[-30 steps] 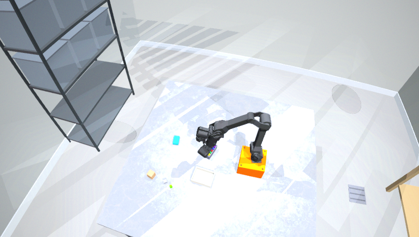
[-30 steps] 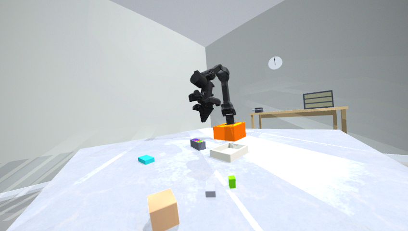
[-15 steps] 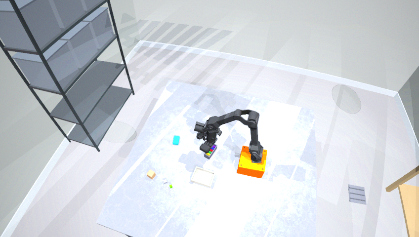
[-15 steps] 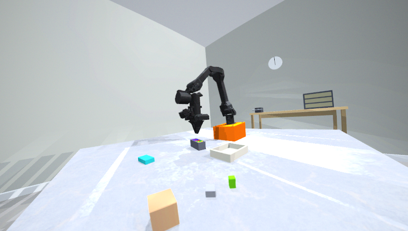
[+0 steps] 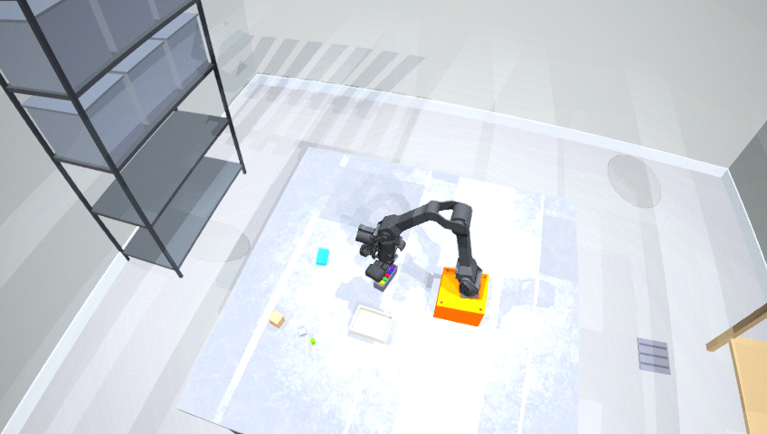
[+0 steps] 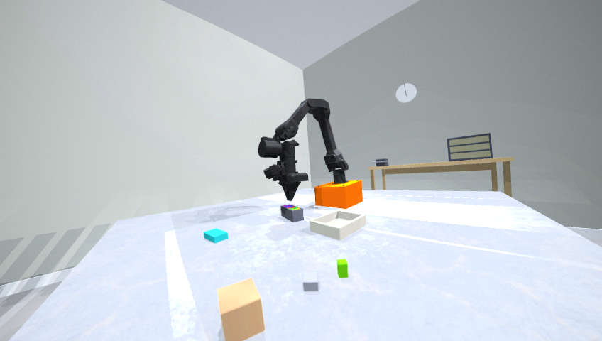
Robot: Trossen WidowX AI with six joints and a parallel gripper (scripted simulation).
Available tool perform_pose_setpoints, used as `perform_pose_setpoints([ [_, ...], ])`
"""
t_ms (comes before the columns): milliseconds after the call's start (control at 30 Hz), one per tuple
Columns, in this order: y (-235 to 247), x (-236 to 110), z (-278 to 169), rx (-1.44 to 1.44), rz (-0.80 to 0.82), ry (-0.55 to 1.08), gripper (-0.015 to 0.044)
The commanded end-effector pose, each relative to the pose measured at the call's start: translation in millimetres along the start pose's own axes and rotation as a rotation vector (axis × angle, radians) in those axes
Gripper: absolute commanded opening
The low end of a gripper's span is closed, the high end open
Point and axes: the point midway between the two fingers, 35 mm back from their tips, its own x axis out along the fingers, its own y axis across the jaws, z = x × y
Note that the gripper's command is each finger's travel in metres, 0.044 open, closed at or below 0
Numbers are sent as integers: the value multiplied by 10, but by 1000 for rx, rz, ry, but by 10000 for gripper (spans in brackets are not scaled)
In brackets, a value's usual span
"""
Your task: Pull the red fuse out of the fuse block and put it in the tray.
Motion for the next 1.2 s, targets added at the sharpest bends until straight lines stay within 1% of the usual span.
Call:
perform_pose_setpoints([
  [0, -3, 76, -28, -4, 2, 15, 66],
  [400, -24, 190, -41, -4, 1, 15, 66],
  [867, -25, 201, -42, -4, 1, 15, 66],
  [1167, -26, 274, -43, -4, 1, 15, 66],
])
